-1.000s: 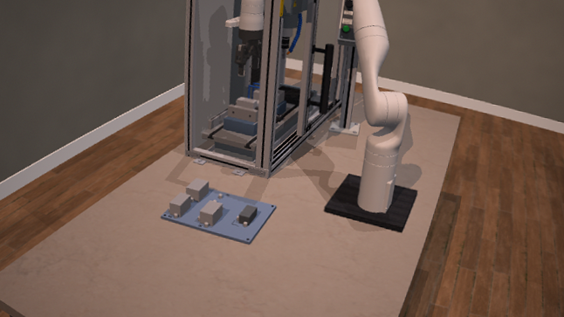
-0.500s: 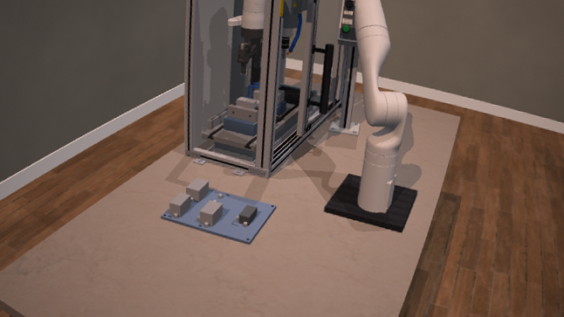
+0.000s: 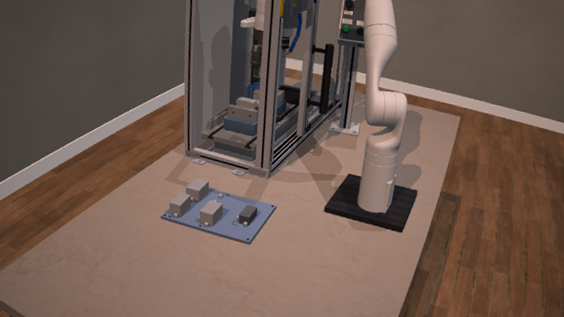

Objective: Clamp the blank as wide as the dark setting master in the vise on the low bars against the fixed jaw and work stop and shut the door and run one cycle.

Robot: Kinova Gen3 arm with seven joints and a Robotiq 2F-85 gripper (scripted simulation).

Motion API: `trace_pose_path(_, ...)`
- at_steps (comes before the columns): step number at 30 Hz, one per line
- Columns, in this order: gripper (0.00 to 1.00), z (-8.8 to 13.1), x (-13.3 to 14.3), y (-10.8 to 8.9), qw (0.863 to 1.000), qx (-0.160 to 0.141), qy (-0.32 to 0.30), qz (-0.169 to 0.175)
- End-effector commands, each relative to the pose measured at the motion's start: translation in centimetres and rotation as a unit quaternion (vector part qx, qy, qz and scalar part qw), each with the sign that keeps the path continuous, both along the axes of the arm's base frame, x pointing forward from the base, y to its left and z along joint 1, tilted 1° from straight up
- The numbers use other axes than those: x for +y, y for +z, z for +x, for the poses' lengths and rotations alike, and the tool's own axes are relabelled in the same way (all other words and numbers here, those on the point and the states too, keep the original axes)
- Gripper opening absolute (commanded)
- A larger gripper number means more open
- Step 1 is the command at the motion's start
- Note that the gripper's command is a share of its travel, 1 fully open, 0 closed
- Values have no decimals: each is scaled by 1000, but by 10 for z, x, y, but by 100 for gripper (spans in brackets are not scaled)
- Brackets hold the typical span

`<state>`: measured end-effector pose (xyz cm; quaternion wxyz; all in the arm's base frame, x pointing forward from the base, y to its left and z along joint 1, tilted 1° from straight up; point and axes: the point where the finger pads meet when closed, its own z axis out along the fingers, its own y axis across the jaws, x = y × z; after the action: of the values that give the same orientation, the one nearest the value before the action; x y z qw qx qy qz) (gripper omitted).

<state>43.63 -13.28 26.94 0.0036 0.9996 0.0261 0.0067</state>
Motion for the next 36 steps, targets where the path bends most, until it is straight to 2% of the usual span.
trace_pose_path(1,100,-28,-3,0,1000,-1,0,0)
trace_pose_path(3,100,-48,-5,0,1000,-1,0,0)
trace_pose_path(15,100,-48,-5,0,1000,-1,0,0)
trace_pose_path(20,100,-98,-11,-1,1000,0,0,0)
trace_pose_path(32,100,-98,-11,-1,1000,0,0,0)
trace_pose_path(36,100,-137,-15,-1,1000,0,0,0)
